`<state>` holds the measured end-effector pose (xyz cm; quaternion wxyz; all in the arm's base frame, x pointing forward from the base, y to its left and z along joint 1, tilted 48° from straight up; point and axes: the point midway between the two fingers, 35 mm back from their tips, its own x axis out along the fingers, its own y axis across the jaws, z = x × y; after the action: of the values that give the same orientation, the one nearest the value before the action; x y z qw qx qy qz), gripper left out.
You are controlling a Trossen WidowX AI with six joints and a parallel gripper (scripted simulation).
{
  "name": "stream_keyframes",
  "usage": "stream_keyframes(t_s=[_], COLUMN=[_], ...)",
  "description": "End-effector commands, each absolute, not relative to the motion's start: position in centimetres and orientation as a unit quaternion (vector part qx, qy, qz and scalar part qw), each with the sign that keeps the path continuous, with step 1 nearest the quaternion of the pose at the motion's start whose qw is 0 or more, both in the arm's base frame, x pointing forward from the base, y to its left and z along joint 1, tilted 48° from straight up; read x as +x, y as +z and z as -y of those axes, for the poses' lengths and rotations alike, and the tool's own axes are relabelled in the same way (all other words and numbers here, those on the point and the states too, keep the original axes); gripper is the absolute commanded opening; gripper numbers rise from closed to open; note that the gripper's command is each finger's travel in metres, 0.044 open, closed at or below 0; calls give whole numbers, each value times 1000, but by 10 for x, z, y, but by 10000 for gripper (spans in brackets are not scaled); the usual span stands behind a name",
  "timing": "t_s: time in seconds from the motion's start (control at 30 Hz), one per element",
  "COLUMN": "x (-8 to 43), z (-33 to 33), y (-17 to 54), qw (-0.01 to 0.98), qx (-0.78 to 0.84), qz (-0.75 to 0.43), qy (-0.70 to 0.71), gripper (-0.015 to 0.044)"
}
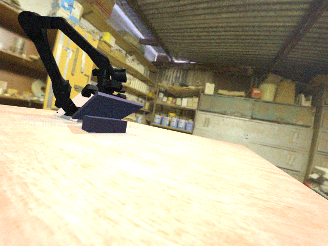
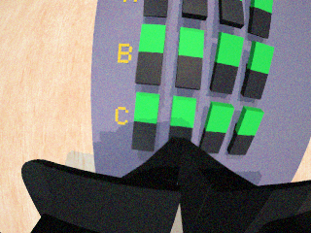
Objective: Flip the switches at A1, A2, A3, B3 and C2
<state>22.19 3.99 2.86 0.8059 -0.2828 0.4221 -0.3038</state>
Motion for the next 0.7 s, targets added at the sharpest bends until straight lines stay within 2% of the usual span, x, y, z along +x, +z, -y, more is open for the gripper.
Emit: stream_keyframes(t_s=[0.0, 0.67], x=[223, 224], z=[-38, -36], y=[29, 27], qw=[806, 806], qx=[-285, -285], qz=[-421, -421], qy=[-305, -305], gripper=[0, 0])
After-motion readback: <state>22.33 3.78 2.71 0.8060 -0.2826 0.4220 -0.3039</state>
